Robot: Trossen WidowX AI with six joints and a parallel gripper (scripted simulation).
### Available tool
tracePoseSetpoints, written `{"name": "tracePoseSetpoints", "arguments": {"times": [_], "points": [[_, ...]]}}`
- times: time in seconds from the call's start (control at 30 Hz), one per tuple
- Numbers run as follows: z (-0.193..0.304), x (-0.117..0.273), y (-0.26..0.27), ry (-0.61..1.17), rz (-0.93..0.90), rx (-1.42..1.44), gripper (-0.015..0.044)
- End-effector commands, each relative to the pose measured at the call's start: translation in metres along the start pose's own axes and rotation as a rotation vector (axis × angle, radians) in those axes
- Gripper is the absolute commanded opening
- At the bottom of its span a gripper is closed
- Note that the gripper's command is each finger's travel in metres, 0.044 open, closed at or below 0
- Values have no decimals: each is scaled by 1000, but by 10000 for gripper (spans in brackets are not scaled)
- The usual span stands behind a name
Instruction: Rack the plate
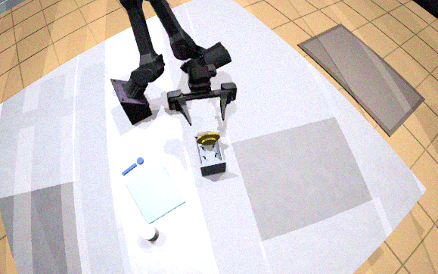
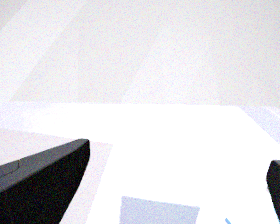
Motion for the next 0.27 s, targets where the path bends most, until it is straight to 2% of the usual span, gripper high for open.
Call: {"name": "tracePoseSetpoints", "arguments": {"times": [0.0,0.23], "points": [[0,-6,-1,34,30,87,400],[-1,-22,-7,134,111,289,400]]}}
Point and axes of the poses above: the point midway between the two fingers, 35 mm back from their tips, its own x axis back along the fingers, its own y axis across the jaws, z = x × y, the point moved 5 cm from there along x, back along the fingers, and after that the axes turned 9 degrees about x, right-handed, at the moved point
